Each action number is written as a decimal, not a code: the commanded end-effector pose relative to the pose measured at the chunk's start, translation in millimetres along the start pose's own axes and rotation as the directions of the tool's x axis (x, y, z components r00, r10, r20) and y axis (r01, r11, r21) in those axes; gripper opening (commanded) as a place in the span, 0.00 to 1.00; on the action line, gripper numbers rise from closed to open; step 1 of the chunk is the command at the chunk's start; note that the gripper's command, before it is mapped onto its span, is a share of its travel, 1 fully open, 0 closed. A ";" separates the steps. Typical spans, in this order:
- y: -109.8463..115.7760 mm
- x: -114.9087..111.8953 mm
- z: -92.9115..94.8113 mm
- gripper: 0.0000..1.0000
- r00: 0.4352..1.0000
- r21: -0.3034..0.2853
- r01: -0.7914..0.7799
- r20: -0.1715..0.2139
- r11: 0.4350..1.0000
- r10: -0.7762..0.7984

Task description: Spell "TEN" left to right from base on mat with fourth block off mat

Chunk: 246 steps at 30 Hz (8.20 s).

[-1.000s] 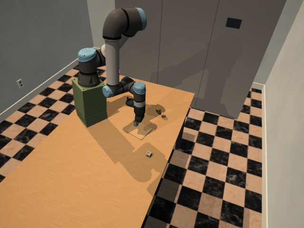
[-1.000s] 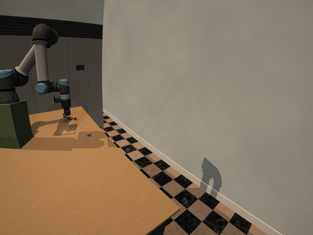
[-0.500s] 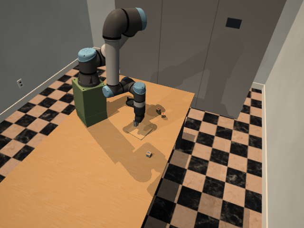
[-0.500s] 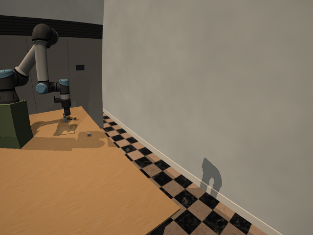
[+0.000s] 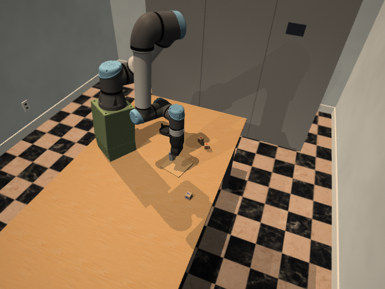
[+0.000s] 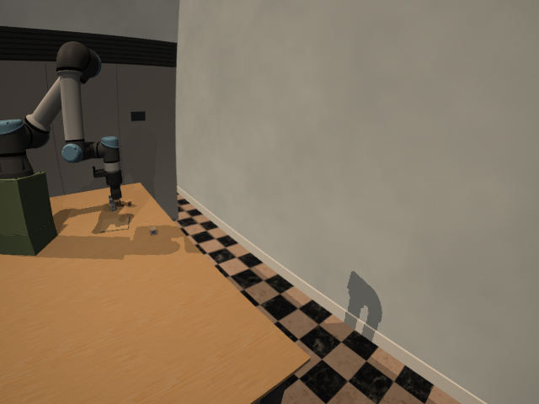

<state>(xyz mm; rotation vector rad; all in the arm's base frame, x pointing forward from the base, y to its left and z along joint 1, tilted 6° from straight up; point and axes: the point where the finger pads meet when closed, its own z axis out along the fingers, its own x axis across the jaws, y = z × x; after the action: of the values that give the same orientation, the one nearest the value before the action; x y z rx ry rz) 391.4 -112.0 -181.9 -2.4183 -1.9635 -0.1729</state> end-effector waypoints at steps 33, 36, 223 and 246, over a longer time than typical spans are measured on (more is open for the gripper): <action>0.4 0.2 92.9 0.57 1.000 -0.001 0.000 0.000 1.000 0.000; 0.4 0.2 92.9 0.57 1.000 -0.001 0.000 0.000 1.000 0.000; 1.3 0.0 9.9 0.87 1.000 -0.001 0.000 0.000 1.000 0.000; 1.3 0.0 6.9 1.00 1.000 -0.001 0.000 0.000 1.000 0.000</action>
<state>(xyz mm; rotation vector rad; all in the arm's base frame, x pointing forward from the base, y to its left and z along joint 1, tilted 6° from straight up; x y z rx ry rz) 392.8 -111.4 -189.1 -2.4179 -1.9630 -0.1726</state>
